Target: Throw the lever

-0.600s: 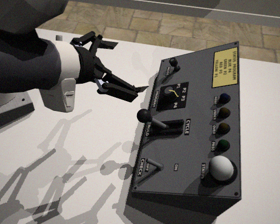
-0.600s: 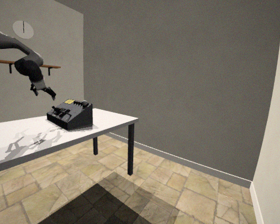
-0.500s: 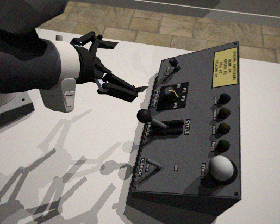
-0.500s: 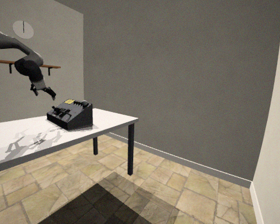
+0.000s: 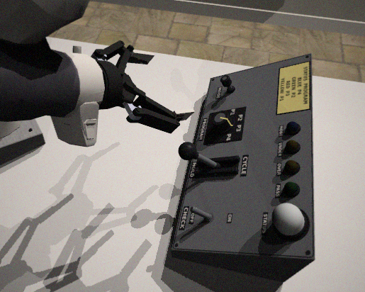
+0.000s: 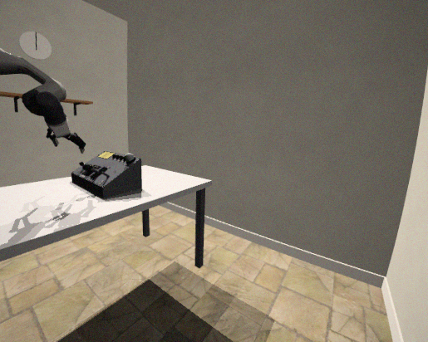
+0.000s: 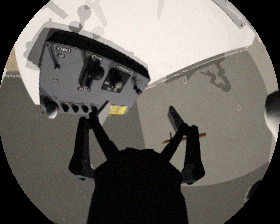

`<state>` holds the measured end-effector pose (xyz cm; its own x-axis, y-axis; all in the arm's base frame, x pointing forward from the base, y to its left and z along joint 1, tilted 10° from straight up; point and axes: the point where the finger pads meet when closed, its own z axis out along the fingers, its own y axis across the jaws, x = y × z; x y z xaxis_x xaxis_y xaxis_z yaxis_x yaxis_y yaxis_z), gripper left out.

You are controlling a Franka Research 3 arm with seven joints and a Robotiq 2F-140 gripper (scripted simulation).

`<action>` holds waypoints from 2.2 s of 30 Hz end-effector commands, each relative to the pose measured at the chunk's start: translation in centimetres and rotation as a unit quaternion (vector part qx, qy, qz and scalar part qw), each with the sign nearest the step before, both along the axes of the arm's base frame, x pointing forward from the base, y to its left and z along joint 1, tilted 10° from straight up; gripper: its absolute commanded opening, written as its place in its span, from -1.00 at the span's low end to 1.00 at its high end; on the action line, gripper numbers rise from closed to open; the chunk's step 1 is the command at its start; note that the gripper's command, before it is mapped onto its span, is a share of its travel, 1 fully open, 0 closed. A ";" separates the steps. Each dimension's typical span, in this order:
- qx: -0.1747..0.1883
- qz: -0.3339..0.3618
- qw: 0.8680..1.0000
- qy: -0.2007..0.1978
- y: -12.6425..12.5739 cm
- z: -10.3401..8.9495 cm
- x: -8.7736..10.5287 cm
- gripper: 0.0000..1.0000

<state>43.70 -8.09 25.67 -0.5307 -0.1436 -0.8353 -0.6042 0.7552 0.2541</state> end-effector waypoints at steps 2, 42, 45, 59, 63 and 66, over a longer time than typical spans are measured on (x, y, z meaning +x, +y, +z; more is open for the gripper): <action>-0.001 0.002 1.000 0.000 0.0 0.0 0.0 1.00; -0.624 0.536 0.568 0.028 -5.9 19.7 13.0 1.00; -0.688 0.506 0.516 0.061 -8.3 21.2 13.3 1.00; -0.887 0.341 0.310 0.038 -9.1 27.5 14.9 1.00; -0.914 0.304 0.269 -0.003 -7.5 27.2 14.8 1.00; -0.922 0.298 0.246 -0.032 -5.7 26.4 14.5 1.00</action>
